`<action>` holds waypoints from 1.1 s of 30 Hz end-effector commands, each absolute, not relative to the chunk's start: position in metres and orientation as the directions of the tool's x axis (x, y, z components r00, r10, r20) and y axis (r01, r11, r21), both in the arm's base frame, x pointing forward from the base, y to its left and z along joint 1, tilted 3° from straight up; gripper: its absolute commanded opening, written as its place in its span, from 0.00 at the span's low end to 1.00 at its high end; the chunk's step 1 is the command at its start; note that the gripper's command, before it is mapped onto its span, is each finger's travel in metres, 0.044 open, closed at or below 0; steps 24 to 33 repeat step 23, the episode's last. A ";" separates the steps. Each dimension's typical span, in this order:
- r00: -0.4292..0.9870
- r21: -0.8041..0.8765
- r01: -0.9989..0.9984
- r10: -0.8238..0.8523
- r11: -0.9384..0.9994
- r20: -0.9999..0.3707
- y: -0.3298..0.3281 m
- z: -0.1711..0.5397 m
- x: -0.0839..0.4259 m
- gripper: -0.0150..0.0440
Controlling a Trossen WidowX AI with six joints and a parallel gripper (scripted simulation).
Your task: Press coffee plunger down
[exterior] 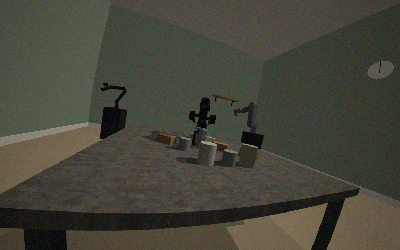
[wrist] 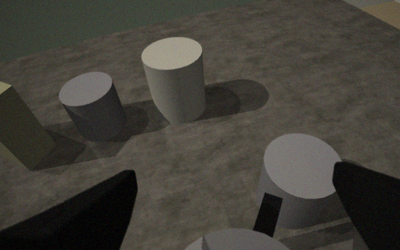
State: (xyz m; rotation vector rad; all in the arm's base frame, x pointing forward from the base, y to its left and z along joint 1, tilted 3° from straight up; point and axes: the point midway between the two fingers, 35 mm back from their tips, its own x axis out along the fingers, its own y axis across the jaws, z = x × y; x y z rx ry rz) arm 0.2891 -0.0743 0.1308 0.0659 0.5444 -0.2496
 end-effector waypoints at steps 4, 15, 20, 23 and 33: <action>0.823 -0.006 0.252 -0.218 0.968 -0.525 -0.071 0.172 0.278 1.00; 0.816 -0.009 0.252 -0.218 0.968 -0.536 -0.064 0.208 0.255 1.00; 0.816 -0.009 0.252 -0.218 0.968 -0.536 -0.064 0.208 0.255 1.00; 0.816 -0.009 0.252 -0.218 0.968 -0.536 -0.064 0.208 0.255 1.00; 0.816 -0.009 0.252 -0.218 0.968 -0.536 -0.064 0.208 0.255 1.00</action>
